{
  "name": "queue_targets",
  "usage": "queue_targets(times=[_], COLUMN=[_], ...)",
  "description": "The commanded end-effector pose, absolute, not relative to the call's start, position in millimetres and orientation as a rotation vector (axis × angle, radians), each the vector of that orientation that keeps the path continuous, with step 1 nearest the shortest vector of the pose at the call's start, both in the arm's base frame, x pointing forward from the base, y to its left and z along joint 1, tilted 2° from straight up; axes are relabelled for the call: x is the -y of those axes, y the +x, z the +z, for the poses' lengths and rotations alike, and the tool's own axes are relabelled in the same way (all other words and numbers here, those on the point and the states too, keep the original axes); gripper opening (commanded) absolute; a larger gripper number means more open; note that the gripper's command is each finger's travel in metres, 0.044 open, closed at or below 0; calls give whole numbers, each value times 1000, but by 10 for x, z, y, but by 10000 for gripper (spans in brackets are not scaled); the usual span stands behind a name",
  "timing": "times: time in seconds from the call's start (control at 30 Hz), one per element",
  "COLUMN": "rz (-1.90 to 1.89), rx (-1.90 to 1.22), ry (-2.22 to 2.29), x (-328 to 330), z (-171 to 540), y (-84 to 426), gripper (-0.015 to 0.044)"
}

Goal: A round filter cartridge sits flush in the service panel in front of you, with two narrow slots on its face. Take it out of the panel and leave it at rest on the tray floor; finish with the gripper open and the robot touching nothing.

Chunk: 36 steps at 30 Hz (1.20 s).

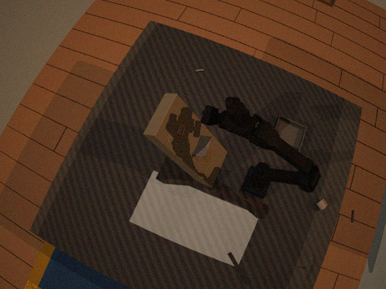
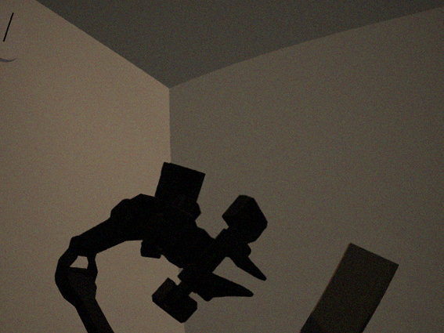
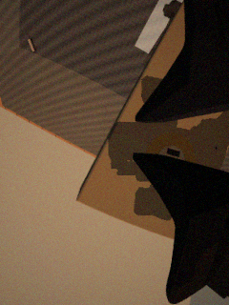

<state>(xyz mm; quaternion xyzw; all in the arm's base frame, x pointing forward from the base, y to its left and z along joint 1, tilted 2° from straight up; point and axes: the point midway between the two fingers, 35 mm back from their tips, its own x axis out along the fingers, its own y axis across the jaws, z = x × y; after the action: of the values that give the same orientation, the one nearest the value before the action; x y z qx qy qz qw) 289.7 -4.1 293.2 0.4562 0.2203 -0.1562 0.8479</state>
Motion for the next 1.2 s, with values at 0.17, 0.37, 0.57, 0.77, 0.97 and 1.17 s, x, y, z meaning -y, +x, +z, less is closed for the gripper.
queue_targets(times=[0.17,0.37,0.57,0.77,0.97,1.17], rz=[-256,-256,-256,-255,-255,-254], rx=[-656,-656,-655,-655,-654,-654], ry=[1217,1217,1217,1218,1218,1218], x=[-633,-633,-645,-661,-677,-692], z=[2765,2765,2730,2678,2624,2567], y=[2847,2847,2905,2985,3062,3138], gripper=[105,105,105,105,105,105])
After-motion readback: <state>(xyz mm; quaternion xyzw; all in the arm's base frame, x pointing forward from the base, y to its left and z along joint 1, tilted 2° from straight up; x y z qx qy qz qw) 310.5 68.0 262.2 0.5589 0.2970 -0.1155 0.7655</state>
